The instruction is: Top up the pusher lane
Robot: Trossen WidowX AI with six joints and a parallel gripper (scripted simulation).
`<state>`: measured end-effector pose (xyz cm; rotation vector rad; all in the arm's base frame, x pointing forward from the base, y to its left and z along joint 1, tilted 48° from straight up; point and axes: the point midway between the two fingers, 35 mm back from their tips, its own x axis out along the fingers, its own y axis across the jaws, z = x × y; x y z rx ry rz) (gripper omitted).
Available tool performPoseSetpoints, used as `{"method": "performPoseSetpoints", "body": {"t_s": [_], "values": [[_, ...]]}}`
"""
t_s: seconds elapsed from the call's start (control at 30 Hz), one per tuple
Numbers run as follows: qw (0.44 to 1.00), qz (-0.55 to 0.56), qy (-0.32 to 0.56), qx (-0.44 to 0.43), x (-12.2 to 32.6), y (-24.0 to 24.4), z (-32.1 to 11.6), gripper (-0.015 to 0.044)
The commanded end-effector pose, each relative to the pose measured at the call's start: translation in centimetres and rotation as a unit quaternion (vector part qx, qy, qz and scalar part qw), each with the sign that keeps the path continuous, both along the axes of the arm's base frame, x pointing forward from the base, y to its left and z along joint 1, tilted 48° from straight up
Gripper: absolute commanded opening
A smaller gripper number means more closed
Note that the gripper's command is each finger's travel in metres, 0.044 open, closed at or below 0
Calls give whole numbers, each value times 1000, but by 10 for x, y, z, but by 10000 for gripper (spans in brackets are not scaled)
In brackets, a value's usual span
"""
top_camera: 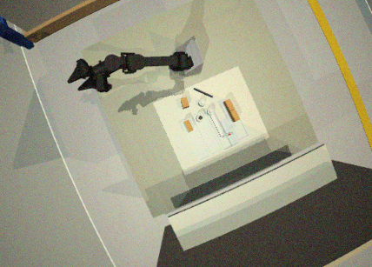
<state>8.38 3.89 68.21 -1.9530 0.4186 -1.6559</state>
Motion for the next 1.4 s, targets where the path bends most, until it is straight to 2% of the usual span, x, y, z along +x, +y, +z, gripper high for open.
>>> {"method": "performPoseSetpoints", "body": {"t_s": [0.0, 0.03, 0.3, 0.6, 0.77, 0.97, 1.17, 1.37], "values": [[1000, 4, -3, 3, -2, -2, 0, 426], [1000, 15, -13, 12, -6, -8, 0, 440], [964, 164, -142, 156, -48, -106, -21, 440], [875, 264, -248, 323, -37, -216, -74, 440], [802, 297, -294, 427, -4, -269, -121, 440], [711, 306, -327, 543, 50, -310, -187, 440], [621, 294, -333, 646, 116, -319, -258, 440], [546, 257, -318, 732, 177, -301, -330, 440]]}}
